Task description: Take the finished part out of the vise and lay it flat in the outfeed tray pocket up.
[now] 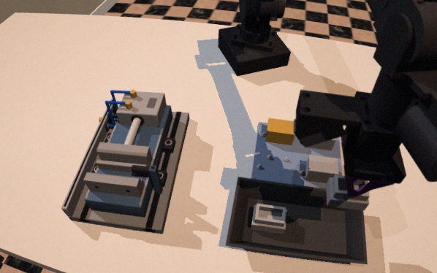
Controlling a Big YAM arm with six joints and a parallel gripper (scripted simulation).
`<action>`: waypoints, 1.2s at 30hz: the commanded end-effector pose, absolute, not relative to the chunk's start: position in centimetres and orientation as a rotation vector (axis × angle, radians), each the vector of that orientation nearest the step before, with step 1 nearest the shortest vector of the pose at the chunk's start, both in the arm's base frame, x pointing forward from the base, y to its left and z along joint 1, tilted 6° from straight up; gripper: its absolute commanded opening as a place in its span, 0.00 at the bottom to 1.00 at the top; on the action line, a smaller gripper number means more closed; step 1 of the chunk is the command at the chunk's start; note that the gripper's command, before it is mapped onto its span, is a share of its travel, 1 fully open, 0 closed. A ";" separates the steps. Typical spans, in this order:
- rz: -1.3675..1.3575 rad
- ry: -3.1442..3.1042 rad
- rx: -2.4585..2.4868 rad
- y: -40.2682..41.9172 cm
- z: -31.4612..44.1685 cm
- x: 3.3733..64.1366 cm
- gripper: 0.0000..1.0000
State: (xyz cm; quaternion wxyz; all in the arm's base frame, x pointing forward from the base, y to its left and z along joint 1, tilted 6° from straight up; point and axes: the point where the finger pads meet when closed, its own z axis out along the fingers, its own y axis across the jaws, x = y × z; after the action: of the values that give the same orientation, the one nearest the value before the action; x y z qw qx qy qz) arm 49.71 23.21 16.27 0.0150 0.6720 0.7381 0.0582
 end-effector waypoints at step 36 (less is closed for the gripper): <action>0.248 2.259 2.096 23.7 18.9 51.2 0.00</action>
State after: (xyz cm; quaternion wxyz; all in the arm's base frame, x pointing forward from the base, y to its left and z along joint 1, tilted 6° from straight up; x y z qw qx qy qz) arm 49.62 23.17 16.26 0.0142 0.6721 0.7382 0.0563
